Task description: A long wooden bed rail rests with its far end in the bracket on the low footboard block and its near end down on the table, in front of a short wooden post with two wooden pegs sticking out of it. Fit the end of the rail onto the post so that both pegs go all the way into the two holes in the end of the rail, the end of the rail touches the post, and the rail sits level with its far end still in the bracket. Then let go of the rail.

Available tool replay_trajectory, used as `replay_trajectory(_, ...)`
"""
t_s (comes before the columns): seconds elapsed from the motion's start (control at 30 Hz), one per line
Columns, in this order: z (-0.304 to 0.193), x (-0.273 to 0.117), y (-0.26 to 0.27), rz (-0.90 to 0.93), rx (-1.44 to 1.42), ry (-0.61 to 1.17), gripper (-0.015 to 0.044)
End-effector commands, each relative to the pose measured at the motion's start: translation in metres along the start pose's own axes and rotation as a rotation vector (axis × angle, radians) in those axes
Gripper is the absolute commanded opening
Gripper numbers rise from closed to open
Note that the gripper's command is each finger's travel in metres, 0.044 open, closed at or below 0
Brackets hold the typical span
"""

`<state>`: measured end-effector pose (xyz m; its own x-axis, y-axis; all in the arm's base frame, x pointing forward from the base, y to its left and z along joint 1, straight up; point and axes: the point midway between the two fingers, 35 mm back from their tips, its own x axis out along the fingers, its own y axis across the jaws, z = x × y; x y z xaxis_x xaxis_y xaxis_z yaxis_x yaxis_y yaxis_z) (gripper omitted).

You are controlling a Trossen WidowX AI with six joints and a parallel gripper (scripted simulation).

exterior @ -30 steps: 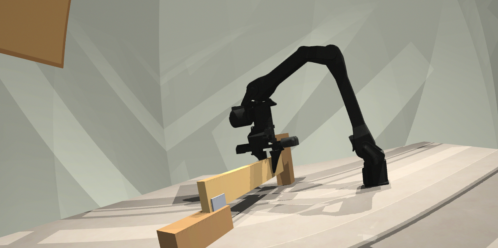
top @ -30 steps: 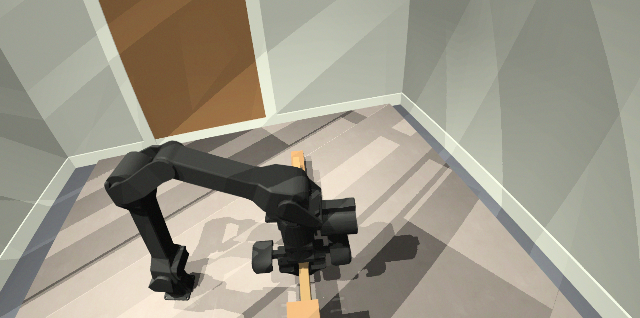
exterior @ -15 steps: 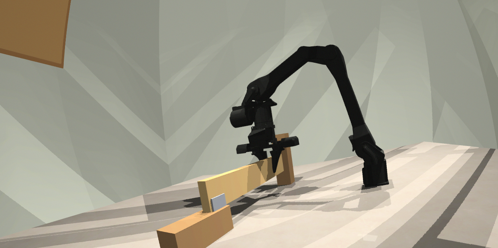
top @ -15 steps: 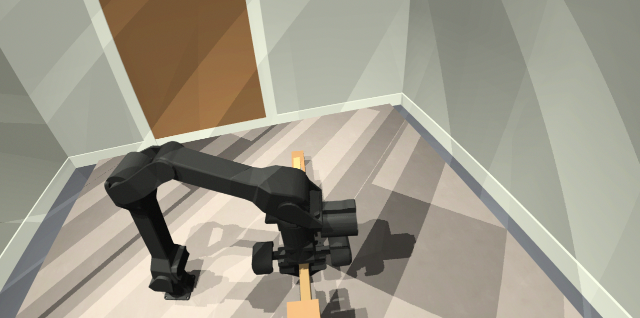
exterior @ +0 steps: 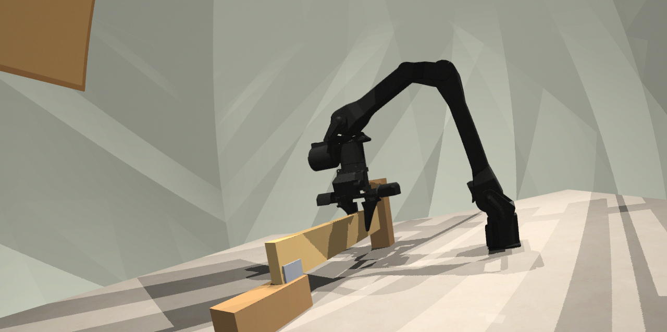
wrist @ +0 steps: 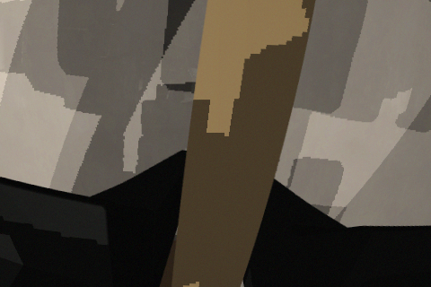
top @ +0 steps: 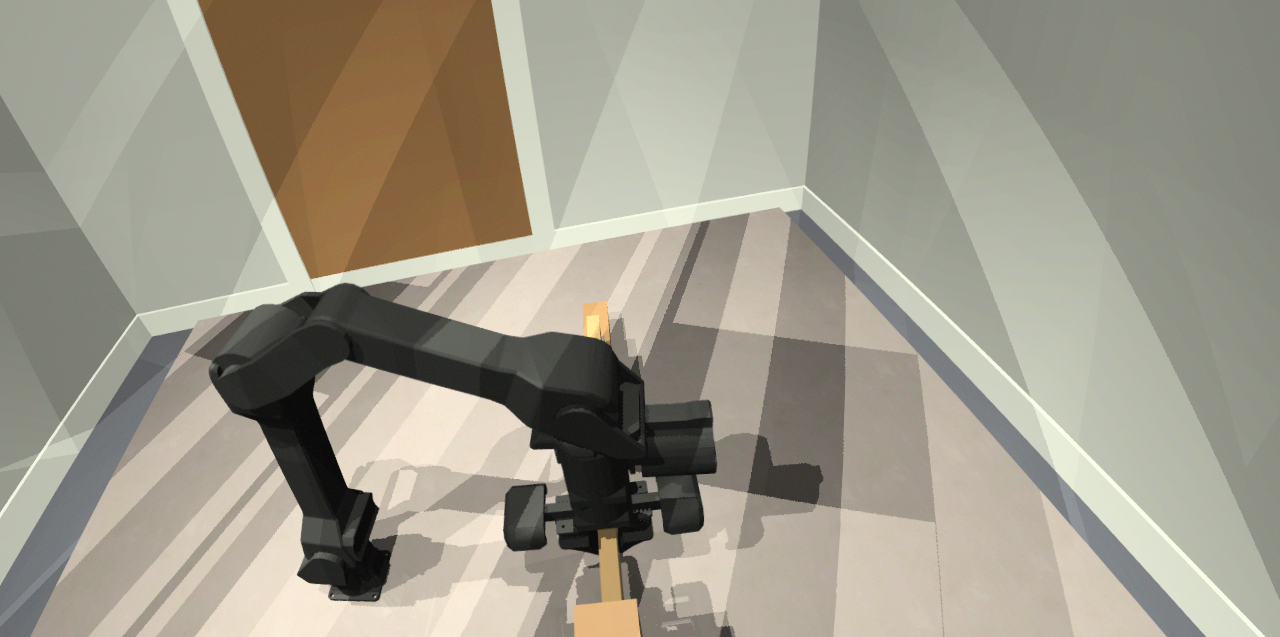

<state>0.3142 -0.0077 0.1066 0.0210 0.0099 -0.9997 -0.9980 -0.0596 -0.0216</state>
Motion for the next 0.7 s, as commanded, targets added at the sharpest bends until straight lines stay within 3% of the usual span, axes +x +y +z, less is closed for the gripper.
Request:
replay_trajectory(0.0,-0.0046,-0.0041,0.0006,-0.003,0.005,0.008,0.0000)
replay_trajectory(0.67,-0.0079,-0.0040,0.0006,-0.003,0.005,0.009,0.0000)
